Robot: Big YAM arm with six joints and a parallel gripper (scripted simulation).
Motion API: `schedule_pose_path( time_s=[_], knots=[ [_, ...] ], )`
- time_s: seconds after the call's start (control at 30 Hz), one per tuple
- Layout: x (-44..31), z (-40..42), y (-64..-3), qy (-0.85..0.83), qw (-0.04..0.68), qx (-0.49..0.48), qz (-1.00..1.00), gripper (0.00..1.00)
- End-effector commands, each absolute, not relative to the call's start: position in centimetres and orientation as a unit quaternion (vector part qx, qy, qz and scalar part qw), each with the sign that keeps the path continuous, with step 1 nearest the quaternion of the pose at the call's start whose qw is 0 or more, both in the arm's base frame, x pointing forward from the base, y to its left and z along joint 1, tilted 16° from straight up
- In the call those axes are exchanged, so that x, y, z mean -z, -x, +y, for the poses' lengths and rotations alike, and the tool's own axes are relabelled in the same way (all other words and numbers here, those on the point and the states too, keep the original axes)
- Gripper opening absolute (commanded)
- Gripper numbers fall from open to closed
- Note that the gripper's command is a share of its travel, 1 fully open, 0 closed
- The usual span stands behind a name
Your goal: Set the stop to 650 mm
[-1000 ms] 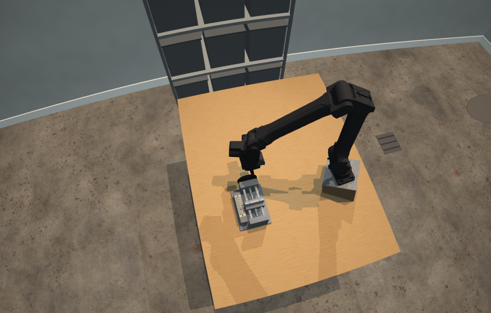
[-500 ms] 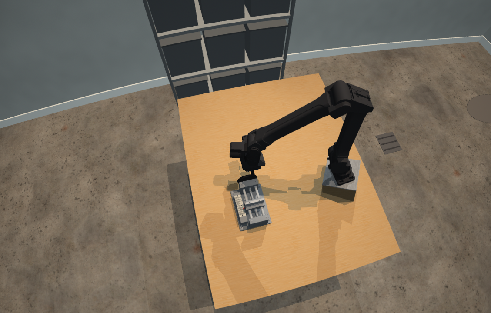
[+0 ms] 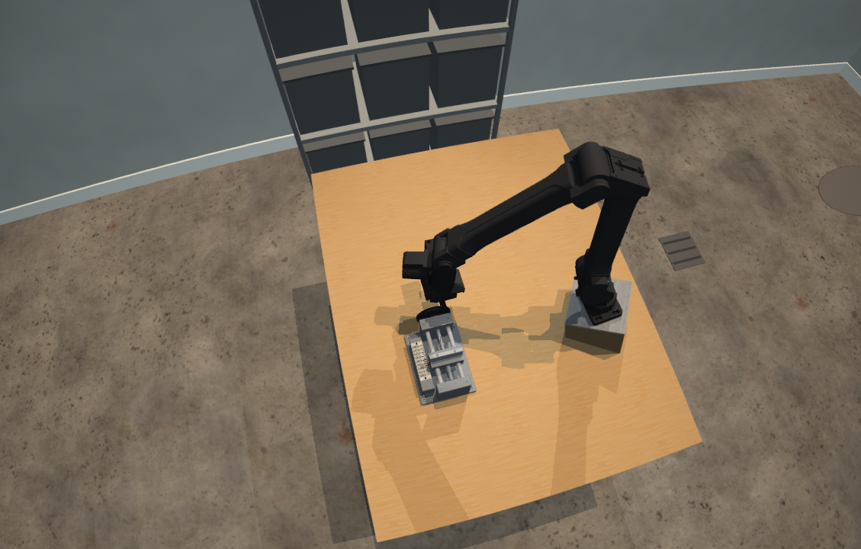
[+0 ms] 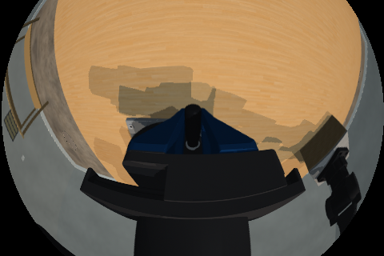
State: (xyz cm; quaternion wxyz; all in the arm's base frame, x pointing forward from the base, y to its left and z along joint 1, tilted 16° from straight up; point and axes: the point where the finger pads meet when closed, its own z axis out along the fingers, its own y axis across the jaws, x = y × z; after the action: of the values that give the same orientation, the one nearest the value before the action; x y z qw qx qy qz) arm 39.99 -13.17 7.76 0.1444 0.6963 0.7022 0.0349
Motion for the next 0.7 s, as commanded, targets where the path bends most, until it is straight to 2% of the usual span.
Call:
schedule_pose_path(
  time_s=[0.0, 0.67],
  knots=[
    [-6.6, -14.1, -40.1, -0.699, 0.142, -0.03, 0.701, 0.06],
    [-7.1, -14.8, -43.0, -0.702, 0.16, -0.039, 0.693, 0.06]
  ],
)
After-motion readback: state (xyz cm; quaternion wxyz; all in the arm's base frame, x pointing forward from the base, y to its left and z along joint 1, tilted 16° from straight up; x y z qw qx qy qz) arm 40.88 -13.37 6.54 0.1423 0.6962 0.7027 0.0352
